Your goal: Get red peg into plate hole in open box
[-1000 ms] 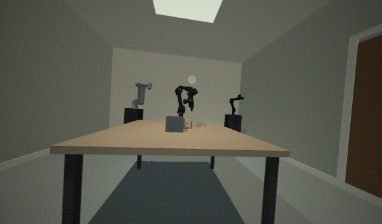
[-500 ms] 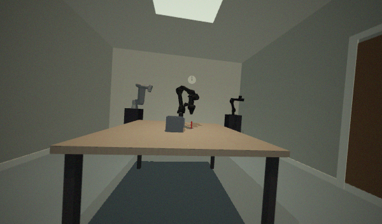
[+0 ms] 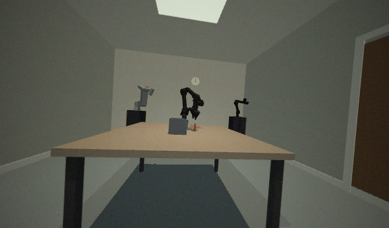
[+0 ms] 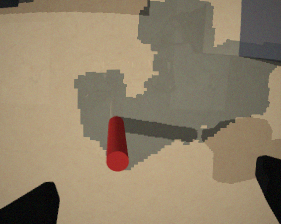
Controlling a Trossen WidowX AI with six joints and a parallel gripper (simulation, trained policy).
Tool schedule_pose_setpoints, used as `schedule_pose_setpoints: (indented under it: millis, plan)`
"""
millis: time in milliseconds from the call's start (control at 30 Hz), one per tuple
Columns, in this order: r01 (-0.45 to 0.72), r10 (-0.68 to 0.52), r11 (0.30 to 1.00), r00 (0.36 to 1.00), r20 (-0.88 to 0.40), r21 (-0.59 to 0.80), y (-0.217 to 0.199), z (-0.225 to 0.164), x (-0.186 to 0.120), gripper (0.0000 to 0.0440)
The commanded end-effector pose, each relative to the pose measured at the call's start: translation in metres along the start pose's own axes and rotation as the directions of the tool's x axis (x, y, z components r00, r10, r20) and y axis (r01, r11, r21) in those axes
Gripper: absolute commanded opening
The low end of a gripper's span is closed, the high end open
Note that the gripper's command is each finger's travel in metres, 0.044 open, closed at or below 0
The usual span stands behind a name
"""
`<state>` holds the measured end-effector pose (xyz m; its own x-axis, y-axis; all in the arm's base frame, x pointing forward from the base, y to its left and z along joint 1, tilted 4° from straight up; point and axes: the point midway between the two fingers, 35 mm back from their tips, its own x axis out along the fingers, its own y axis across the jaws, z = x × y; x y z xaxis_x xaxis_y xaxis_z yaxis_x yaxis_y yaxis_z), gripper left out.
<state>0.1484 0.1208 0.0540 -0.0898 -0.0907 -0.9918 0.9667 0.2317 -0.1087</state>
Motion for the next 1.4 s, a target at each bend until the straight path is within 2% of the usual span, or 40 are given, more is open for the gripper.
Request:
schedule_pose_setpoints:
  millis: [0, 567, 800, 867, 1367]
  plan:
    - [0.016, -0.016, 1.000, 1.000, 0.019, -0.026, -0.002, 0.000, 0.007, 0.0440]
    - [0.032, -0.026, 0.997, 0.997, 0.077, -0.071, 0.000, 0.001, 0.059, 0.0432]
    - [0.026, -0.021, 0.998, 0.996, 0.092, -0.060, 0.001, 0.002, 0.081, 0.0410]
    - [0.025, -0.019, 0.998, 0.996, 0.092, -0.061, 0.002, 0.001, 0.086, 0.0380]
    - [-0.005, 0.013, 0.992, 0.998, 0.061, -0.123, 0.016, -0.016, 0.109, 0.0064]
